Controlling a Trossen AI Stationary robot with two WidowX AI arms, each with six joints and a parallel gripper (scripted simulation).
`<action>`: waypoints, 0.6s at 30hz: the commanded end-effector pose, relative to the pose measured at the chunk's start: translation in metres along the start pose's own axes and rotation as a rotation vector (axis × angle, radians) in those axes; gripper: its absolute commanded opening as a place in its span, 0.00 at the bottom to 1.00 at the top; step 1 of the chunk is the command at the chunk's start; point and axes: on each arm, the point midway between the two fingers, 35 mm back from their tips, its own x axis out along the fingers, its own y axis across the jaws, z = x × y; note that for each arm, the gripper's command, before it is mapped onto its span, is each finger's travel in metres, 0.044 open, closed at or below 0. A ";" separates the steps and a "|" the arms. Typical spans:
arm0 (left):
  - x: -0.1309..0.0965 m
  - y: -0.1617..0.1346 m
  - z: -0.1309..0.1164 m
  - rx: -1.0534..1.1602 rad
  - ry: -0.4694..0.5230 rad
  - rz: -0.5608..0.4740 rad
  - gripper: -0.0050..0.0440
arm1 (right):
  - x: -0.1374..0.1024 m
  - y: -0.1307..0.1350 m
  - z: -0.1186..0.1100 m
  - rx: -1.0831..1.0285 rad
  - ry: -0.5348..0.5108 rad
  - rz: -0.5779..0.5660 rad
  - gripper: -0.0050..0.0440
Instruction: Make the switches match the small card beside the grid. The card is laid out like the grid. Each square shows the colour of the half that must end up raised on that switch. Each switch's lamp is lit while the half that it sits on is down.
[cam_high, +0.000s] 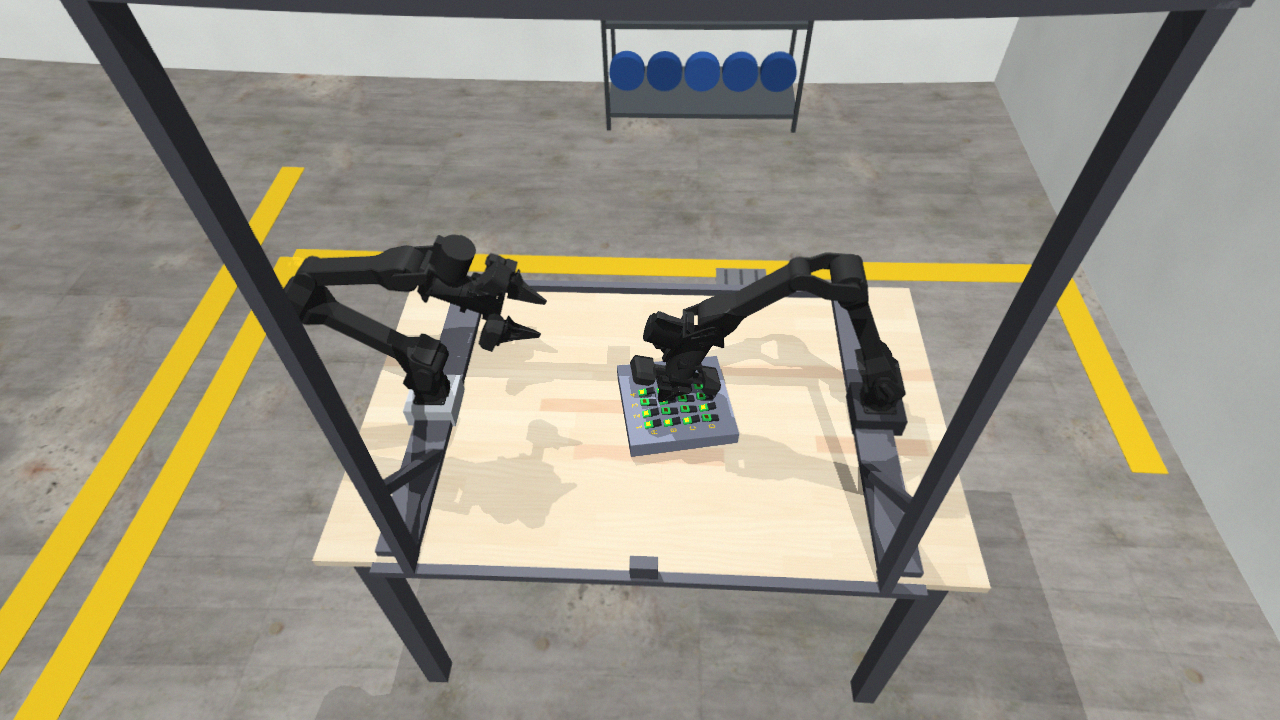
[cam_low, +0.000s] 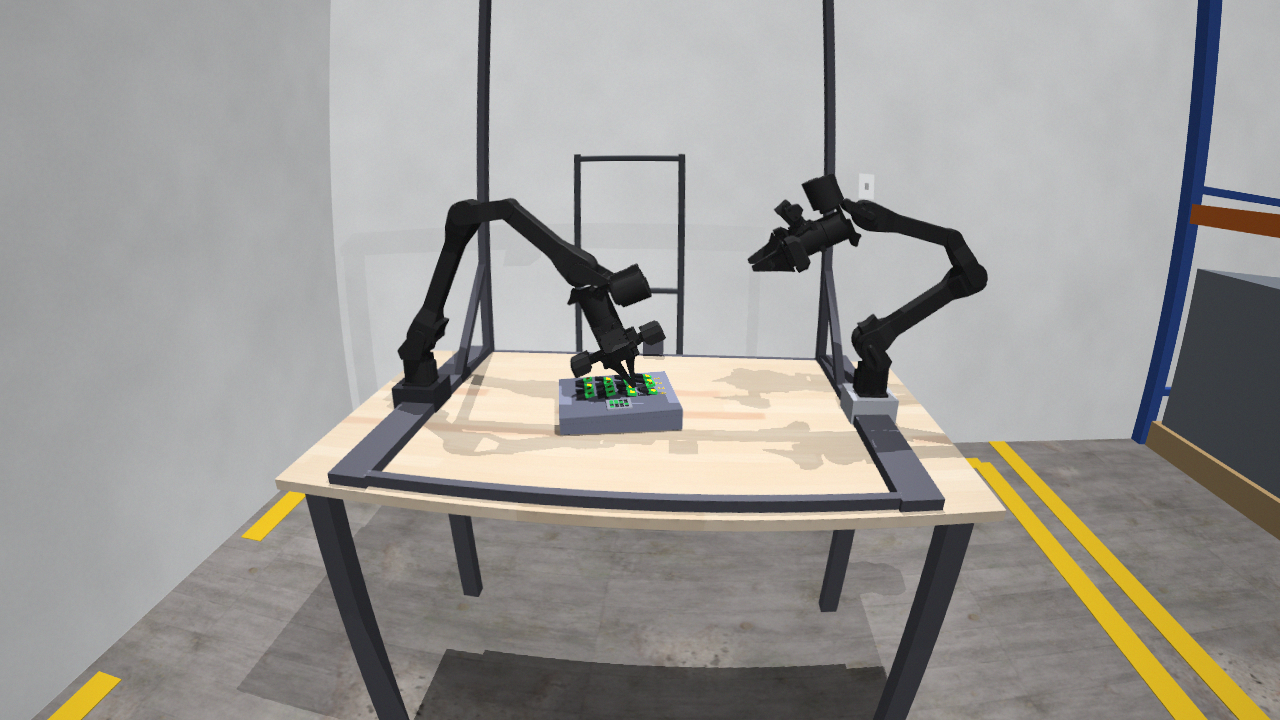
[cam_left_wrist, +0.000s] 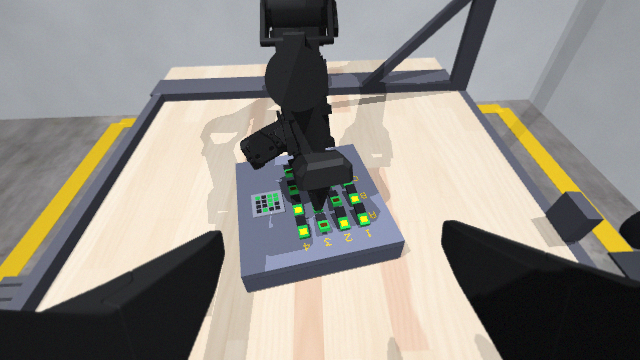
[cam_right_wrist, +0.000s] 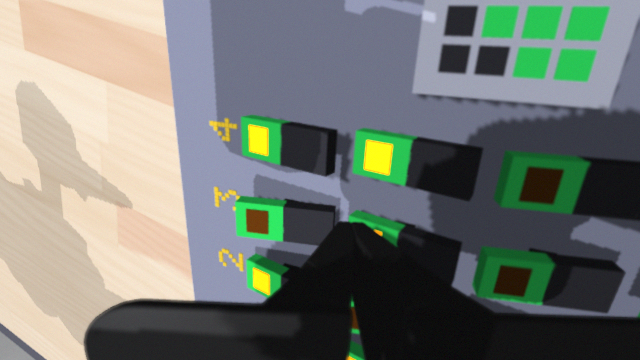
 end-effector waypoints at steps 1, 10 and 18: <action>-0.003 0.001 0.005 -0.002 -0.015 0.006 0.92 | -0.011 0.012 0.001 -0.007 -0.005 0.029 0.00; -0.003 0.001 0.005 -0.002 -0.015 0.006 0.92 | -0.029 0.024 0.000 -0.006 -0.008 0.044 0.00; -0.003 0.001 0.005 -0.002 -0.015 0.006 0.92 | -0.044 0.016 -0.021 0.002 0.000 -0.028 0.00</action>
